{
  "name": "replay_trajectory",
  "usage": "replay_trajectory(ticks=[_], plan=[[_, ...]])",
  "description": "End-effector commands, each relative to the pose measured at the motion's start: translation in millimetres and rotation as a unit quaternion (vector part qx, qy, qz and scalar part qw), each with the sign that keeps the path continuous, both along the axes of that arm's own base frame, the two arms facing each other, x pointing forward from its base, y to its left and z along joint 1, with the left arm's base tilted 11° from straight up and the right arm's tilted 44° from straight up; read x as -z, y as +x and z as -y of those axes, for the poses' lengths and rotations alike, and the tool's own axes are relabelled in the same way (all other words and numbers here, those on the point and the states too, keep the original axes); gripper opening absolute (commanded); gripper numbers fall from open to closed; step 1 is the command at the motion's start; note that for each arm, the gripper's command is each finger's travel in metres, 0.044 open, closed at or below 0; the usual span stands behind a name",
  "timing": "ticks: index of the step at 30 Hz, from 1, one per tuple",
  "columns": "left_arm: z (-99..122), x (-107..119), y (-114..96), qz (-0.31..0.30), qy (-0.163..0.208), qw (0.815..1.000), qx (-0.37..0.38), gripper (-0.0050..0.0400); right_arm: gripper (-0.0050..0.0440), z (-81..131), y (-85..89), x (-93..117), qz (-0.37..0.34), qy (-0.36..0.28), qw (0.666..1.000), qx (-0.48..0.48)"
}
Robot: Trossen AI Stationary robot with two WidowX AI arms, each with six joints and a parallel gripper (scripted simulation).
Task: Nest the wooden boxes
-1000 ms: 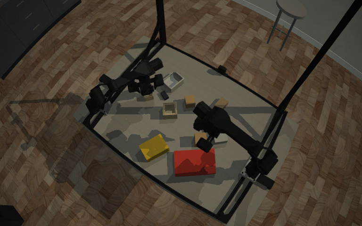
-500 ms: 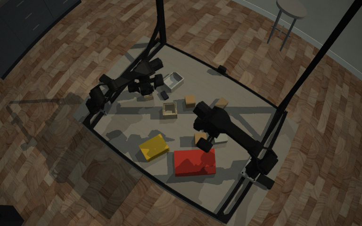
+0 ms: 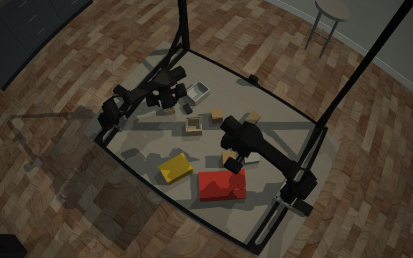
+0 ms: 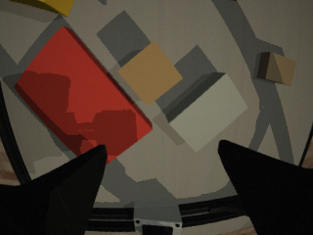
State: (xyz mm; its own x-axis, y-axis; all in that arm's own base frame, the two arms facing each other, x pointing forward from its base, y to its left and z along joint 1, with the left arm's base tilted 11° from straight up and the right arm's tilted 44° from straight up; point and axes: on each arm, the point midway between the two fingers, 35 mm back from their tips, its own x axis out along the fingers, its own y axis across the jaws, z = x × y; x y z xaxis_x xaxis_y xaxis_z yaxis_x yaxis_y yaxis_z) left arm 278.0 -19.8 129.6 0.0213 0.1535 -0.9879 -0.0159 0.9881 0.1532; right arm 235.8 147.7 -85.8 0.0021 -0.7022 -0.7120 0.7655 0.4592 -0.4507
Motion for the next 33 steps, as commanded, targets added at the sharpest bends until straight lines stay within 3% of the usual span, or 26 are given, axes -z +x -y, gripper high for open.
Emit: replay_trajectory(ticks=[1,7,9,17,24,33], plan=[[0.2,0.0,0.0,0.000,0.000,1.000,0.000,0.0400,0.0400,0.1,0.1,-0.1,-0.060,0.000,0.996,-0.060],[0.2,0.0,0.0,0.000,0.000,1.000,0.000,0.0400,0.0400,-0.1,0.1,-0.2,-0.180,0.000,0.967,-0.182],[0.2,0.0,0.0,0.000,0.000,1.000,0.000,0.0400,0.0400,-0.1,0.1,-0.2,-0.180,0.000,0.967,-0.182],[0.2,0.0,0.0,0.000,0.000,1.000,0.000,0.0400,0.0400,-0.3,0.0,-0.3,-0.337,0.000,0.877,-0.342],[0.2,0.0,0.0,0.000,0.000,1.000,0.000,0.0400,0.0400,-0.4,0.0,-0.4,-0.444,0.000,0.775,-0.450],[0.2,0.0,0.0,0.000,0.000,1.000,0.000,0.0400,0.0400,-0.5,0.0,-0.4,-0.475,0.000,0.737,-0.482]])
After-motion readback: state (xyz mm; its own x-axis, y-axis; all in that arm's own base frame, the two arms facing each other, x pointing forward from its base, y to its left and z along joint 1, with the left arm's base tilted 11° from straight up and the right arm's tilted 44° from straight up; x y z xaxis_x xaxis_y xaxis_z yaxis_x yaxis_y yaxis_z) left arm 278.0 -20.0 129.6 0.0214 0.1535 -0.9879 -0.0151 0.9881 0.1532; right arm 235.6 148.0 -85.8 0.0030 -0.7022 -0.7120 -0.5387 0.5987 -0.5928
